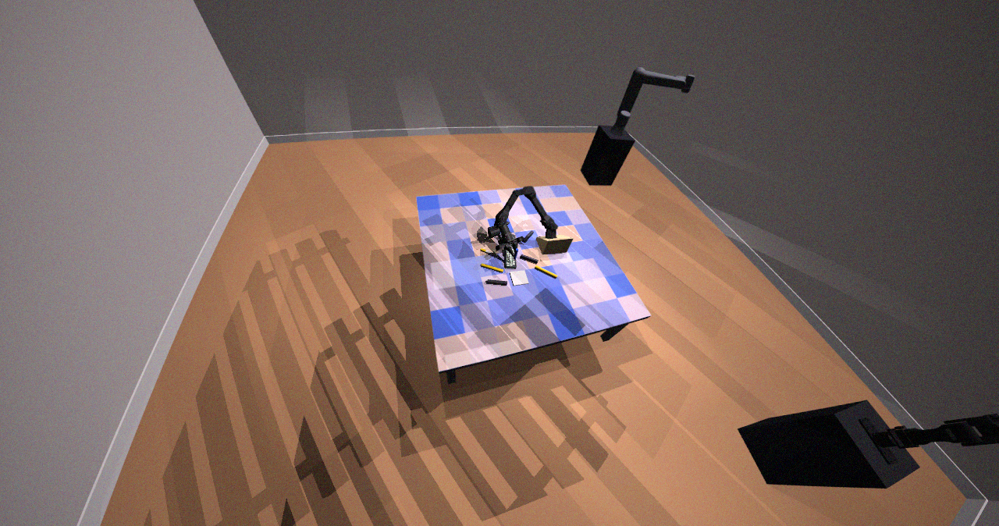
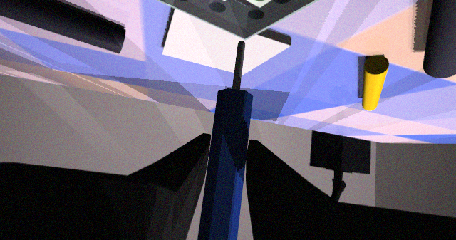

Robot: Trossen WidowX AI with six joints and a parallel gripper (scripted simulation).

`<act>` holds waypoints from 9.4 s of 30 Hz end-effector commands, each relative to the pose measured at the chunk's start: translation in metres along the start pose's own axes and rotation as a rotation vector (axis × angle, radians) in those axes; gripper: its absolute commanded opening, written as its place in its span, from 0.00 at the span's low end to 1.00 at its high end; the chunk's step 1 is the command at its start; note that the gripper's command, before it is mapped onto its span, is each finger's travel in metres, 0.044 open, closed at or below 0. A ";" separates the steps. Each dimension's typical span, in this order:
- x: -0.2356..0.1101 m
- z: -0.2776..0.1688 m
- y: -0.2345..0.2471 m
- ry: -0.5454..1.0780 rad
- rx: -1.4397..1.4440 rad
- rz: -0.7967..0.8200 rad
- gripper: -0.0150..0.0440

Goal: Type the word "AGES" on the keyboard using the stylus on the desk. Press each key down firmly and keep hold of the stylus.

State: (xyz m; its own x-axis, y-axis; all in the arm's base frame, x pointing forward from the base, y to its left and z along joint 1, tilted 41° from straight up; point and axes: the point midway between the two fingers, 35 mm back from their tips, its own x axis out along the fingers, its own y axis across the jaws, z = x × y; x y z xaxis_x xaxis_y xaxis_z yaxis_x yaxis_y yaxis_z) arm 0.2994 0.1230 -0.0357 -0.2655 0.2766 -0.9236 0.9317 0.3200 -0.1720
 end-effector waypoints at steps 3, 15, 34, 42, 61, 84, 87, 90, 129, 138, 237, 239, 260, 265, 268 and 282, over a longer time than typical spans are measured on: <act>0.007 0.010 -0.004 0.003 0.002 -0.009 0.25; 0.007 0.010 -0.004 0.003 0.002 -0.009 0.25; 0.009 0.010 -0.005 0.003 0.002 -0.009 0.39; 0.010 0.012 -0.005 0.003 0.002 -0.009 0.39; 0.015 0.020 -0.005 0.002 0.002 -0.009 0.39; 0.019 0.028 -0.005 0.002 0.003 -0.009 0.39; 0.019 0.027 -0.005 0.002 0.003 -0.009 0.39; 0.019 0.027 -0.005 0.002 0.003 -0.009 0.39; -0.101 0.054 -0.031 -0.008 0.003 -0.009 0.25; -0.136 0.071 -0.051 -0.005 0.004 -0.009 0.25; -0.129 0.074 -0.051 -0.007 0.002 -0.016 0.27; -0.123 0.070 -0.048 -0.007 0.002 -0.015 0.25; -0.041 0.023 -0.034 0.001 0.002 -0.008 0.25; -0.035 0.035 -0.034 0.000 0.002 -0.009 0.25; -0.035 0.035 -0.034 0.000 0.002 -0.009 0.25; -0.032 0.038 -0.034 0.000 0.003 -0.009 0.39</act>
State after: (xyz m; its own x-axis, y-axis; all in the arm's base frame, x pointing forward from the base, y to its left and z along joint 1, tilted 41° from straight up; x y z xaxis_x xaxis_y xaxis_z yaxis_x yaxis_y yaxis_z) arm 0.2865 0.0701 -0.0120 -0.2720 0.2771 -0.9215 0.9318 0.3151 -0.1803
